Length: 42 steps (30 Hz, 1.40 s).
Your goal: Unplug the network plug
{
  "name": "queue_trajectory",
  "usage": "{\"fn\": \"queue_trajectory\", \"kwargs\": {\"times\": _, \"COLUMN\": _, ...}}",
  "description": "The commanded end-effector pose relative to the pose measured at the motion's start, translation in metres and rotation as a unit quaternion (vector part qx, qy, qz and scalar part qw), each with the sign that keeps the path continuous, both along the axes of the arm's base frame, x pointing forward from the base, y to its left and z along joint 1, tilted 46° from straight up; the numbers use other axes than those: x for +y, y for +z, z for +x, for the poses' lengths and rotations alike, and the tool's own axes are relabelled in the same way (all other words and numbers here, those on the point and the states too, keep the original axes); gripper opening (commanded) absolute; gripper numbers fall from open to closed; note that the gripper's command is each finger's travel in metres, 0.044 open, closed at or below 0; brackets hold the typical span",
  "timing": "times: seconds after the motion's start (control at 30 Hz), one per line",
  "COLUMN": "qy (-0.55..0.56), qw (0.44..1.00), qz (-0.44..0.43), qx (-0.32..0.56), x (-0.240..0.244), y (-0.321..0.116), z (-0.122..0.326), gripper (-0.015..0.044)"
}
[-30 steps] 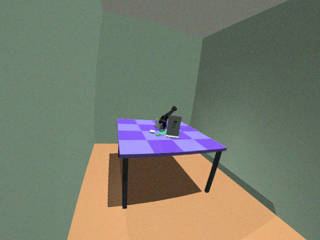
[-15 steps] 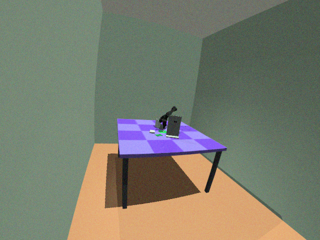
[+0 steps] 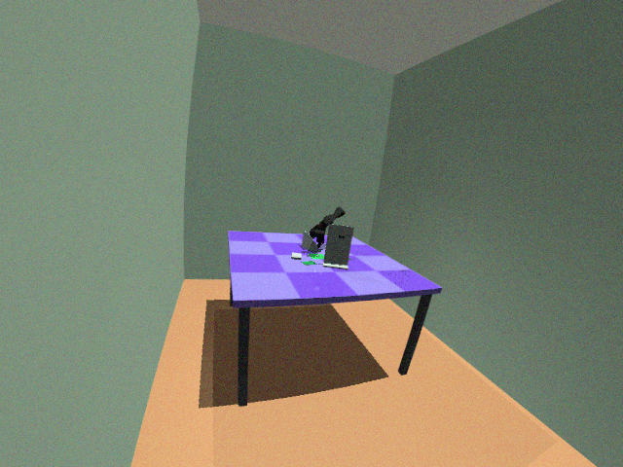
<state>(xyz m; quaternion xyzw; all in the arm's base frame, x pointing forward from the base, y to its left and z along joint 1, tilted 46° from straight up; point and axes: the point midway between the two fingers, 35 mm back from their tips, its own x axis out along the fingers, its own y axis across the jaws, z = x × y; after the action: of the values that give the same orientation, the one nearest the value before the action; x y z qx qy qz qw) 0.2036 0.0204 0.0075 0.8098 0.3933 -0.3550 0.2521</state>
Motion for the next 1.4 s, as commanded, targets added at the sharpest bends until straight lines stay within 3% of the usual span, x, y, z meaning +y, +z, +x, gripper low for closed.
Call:
{"fn": "queue_trajectory", "kwargs": {"times": 0.0, "qy": 0.002, "qw": 1.000, "qz": 0.000, "qx": -0.002, "x": -0.003, "y": 0.004, "z": 0.001, "gripper": 0.0156}}
{"fn": "queue_trajectory", "kwargs": {"times": 1.37, "qy": 0.001, "qw": 1.000, "qz": 0.004, "qx": -0.005, "x": -0.035, "y": 0.040, "z": -0.002, "gripper": 0.0156}}
